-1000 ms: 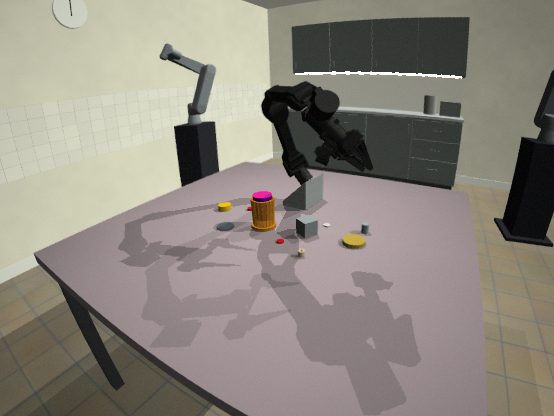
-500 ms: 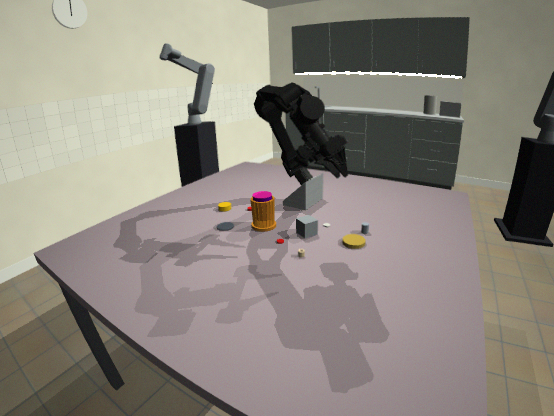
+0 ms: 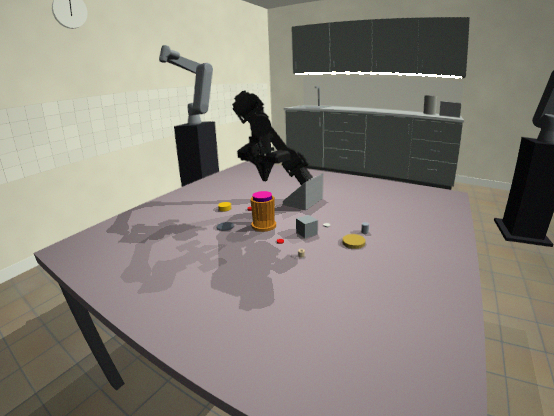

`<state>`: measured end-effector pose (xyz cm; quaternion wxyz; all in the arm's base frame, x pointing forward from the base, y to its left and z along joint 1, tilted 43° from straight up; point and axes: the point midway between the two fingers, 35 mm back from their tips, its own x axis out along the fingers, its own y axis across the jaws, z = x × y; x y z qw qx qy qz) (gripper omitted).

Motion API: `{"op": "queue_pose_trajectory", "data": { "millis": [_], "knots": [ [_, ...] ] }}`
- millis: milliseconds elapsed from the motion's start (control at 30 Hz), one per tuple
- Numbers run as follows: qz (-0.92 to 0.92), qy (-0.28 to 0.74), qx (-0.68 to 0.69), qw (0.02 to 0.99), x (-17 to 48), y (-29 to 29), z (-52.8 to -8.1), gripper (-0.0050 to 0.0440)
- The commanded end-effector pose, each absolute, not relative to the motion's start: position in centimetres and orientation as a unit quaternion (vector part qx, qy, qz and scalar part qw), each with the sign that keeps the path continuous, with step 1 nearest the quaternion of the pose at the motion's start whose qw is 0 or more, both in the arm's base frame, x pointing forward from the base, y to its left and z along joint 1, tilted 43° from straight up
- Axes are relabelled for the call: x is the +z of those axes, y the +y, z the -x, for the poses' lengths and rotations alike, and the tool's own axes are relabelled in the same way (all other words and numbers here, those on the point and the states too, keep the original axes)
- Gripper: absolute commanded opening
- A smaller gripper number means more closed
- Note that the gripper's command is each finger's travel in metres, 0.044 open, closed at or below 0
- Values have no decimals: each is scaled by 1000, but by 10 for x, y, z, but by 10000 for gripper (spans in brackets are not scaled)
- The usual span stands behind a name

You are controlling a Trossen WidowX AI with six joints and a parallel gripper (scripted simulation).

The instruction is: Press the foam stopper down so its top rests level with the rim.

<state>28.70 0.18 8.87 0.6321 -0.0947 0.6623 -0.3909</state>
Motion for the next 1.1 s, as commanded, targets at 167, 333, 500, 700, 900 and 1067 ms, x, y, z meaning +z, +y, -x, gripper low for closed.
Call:
{"op": "queue_pose_trajectory", "data": {
  "millis": [167,333,500,700,900,1067],
  "knots": [
    [129,666,-384,626,97,-10,-279,0],
    [129,666,-384,626,86,-20,-276,0],
    [129,666,-385,626,74,-30,-272,0],
    [129,666,-384,626,70,-34,-271,0],
    [129,666,-384,626,64,-39,-271,0],
    [129,666,-384,626,63,-40,-271,0]
  ]
}}
